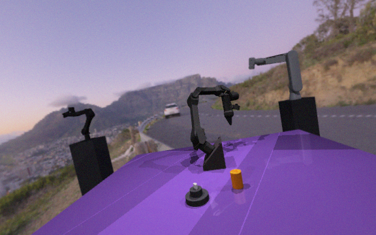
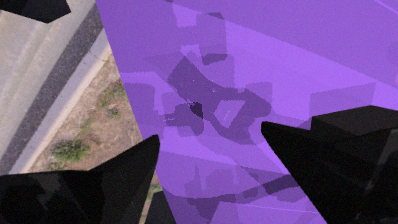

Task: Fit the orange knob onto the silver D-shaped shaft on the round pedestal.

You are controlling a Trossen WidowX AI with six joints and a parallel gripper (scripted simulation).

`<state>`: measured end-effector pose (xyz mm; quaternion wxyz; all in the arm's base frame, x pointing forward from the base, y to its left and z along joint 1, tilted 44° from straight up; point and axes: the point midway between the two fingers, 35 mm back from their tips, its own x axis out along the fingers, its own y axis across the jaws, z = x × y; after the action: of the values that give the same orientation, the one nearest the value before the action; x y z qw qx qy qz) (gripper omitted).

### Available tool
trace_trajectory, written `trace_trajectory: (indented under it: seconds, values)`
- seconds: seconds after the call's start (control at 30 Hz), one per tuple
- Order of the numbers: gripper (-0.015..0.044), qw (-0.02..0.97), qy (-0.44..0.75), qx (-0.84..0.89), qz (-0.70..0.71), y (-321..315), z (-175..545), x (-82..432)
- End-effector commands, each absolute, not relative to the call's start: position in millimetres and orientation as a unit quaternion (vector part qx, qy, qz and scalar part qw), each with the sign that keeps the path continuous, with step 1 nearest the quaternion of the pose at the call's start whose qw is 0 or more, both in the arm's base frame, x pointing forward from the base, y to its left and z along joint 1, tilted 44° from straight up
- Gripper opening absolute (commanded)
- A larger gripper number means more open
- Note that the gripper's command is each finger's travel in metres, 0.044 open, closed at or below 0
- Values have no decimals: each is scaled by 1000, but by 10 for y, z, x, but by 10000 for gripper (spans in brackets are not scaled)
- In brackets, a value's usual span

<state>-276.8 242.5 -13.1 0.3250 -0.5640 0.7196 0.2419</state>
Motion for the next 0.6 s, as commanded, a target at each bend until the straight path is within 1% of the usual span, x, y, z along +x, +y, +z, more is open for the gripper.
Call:
trace_trajectory:
  seconds: [0.0,0.13,0.27,0.57]
  values:
    - [440,337,715,-551,269,2724,-122,-2281]
    - [440,353,706,-542,289,2996,-154,-1653]
    - [440,368,694,-541,300,3126,-188,-966]
    - [440,394,679,-545,295,3006,-211,533]
